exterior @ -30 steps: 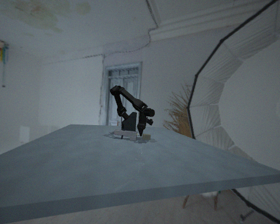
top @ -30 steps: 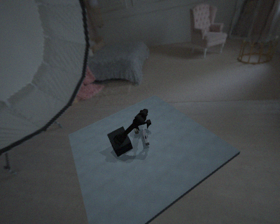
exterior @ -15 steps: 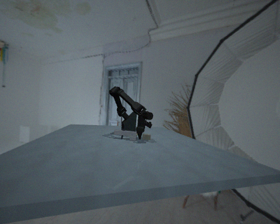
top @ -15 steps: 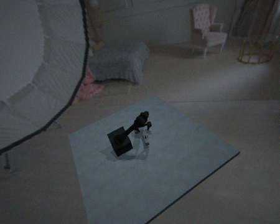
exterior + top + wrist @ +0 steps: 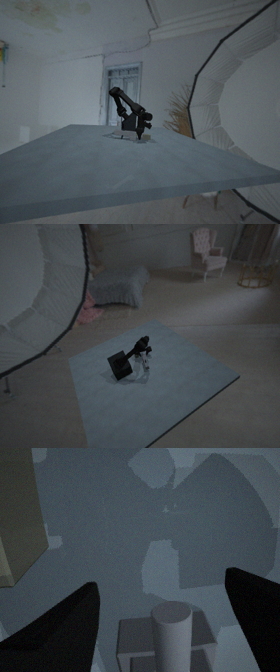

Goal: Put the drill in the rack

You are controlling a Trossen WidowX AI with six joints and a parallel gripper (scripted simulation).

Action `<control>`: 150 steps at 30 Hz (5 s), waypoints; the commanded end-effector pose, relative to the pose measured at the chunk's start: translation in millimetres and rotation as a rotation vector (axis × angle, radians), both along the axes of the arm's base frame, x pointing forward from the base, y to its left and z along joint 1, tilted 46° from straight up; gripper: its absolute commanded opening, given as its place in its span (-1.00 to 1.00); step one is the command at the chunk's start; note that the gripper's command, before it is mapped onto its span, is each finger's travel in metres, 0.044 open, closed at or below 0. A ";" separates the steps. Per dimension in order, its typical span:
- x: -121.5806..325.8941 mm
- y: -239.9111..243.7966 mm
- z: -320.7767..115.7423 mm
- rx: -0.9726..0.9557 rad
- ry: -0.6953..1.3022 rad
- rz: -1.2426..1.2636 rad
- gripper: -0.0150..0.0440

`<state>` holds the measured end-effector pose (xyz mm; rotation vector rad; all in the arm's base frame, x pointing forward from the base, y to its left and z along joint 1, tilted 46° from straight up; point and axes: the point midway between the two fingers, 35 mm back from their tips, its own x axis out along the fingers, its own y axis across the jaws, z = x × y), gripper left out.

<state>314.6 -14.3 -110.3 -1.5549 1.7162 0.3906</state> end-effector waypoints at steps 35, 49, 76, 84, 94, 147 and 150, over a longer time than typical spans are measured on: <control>8.6 16.3 -14.7 -0.005 0.001 0.004 -0.49; 16.0 31.3 -28.8 -0.004 0.000 0.004 -0.49; 12.2 19.8 -23.5 -0.005 0.000 0.004 1.00; 11.2 16.6 -21.9 -0.005 0.000 0.004 1.00; 9.7 13.3 -20.3 -0.005 0.001 0.004 1.00; 7.8 16.0 -17.5 -0.005 0.001 0.004 -0.49; 7.7 16.4 -17.1 -0.005 0.001 0.004 -0.49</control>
